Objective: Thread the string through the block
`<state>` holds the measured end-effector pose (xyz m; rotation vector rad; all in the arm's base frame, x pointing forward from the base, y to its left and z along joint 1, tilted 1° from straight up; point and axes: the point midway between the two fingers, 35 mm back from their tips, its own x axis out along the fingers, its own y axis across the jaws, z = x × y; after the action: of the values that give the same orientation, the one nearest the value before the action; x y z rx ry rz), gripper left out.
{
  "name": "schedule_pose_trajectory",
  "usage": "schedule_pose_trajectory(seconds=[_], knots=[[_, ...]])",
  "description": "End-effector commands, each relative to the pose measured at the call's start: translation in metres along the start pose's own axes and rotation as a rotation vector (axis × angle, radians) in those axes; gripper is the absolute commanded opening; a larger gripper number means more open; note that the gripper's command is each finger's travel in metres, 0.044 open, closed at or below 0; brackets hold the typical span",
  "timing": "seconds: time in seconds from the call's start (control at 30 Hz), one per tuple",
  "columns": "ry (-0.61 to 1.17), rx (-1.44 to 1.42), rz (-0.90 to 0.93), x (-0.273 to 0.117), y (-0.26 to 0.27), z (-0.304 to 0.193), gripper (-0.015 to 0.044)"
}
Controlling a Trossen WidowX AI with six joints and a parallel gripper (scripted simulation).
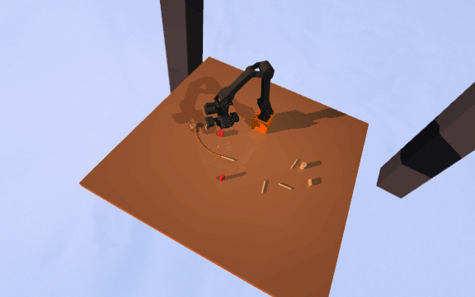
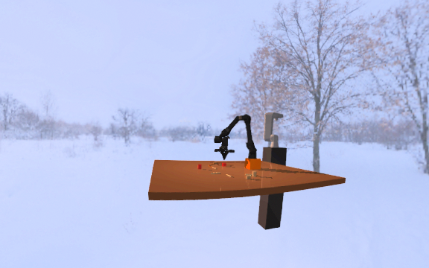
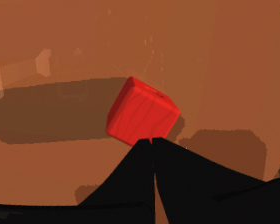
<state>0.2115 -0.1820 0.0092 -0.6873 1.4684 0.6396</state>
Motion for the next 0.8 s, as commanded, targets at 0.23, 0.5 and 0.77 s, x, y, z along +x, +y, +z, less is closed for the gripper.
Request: schedule_pose_trajectory(seconds=[0.23,0.5,0.77], knots=[[-0.002,-0.139,-0.004,-0.001,-0.011,0.021,0.0079],[-0.007,-0.858,-0.011,-0.003,-0.036,0.15,0.0289],[-0.006,-0.922,-0.007,-0.003,-0.035,0.161,0.044]])
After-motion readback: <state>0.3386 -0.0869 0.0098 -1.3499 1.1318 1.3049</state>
